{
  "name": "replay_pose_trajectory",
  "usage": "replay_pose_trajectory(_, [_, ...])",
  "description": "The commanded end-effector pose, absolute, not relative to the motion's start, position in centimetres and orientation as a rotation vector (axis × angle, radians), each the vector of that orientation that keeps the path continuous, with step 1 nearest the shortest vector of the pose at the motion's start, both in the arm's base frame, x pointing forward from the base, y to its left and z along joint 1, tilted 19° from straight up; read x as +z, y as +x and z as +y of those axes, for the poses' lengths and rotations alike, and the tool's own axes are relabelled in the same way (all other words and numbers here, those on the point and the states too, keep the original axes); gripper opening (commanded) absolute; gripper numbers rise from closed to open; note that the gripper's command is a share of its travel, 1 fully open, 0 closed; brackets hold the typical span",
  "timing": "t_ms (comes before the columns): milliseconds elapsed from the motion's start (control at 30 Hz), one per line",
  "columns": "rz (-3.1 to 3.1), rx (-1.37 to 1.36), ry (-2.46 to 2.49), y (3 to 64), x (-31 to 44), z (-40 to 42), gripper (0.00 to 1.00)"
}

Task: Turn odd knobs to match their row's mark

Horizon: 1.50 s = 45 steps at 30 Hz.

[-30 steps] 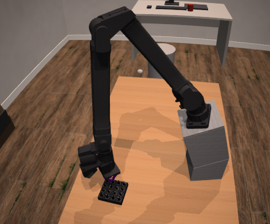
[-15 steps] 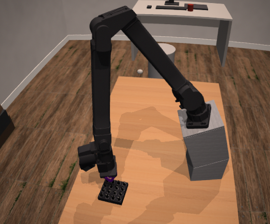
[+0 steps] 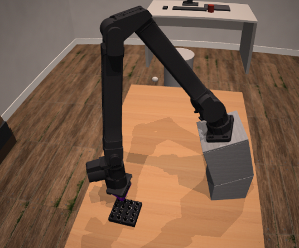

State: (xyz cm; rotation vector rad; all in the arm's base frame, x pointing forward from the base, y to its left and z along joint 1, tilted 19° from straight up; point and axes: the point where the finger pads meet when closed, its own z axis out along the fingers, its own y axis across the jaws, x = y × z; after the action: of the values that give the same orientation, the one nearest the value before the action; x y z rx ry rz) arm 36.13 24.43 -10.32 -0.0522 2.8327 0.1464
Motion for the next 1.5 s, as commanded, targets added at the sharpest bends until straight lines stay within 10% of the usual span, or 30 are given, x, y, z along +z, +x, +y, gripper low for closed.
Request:
replay_pose_trajectory(0, [2.806, 0.206, 0.162, 36.37, -8.56, 25.48, 0.19])
replay_pose_trajectory(1467, [2.337, 0.439, 1.751, 36.12, -7.89, 25.47, 0.19])
